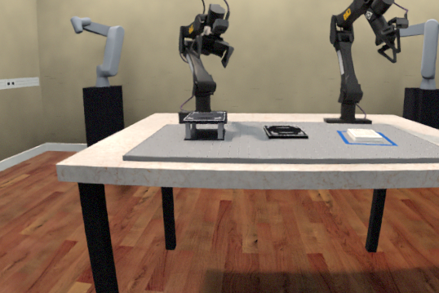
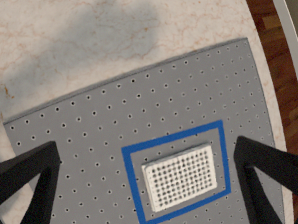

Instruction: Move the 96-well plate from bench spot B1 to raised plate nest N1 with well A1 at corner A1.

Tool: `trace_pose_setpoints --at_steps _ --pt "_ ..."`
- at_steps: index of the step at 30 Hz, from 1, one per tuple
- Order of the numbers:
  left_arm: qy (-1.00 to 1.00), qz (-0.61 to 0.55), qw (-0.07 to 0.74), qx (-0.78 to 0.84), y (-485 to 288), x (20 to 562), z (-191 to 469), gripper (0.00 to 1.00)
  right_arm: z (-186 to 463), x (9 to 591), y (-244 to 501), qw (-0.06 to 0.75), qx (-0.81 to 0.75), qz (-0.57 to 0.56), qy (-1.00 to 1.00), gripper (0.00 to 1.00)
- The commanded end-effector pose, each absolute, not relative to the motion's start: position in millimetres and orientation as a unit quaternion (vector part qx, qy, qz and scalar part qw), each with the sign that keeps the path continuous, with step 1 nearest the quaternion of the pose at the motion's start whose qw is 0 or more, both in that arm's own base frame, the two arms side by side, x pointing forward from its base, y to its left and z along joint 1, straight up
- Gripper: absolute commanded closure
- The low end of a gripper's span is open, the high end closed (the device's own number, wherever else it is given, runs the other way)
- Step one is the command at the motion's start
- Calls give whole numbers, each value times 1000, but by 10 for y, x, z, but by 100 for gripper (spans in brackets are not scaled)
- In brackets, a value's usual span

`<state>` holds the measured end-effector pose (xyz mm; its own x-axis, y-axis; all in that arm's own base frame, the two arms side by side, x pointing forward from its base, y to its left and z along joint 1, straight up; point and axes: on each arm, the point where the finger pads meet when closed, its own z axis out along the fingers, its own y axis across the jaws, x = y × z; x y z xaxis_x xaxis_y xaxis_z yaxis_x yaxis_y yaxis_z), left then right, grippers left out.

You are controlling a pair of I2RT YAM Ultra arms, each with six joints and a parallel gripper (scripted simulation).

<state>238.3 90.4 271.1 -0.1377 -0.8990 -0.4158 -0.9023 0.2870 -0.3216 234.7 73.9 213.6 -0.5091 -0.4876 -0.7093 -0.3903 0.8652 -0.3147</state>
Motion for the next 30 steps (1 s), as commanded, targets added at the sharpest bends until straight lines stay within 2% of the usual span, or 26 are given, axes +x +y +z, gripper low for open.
trace_pose_setpoints --at_steps 1,20,30 --pt "753 1 278 -597 907 2391 2737 0 2166 2357 744 430 -252 -56 865 0" --pt "758 -3 286 -586 901 2444 2750 0 2222 2392 803 444 -252 -45 859 0" --pt "872 -12 312 -377 457 2802 2352 0 2312 2442 1806 505 -339 75 790 0"
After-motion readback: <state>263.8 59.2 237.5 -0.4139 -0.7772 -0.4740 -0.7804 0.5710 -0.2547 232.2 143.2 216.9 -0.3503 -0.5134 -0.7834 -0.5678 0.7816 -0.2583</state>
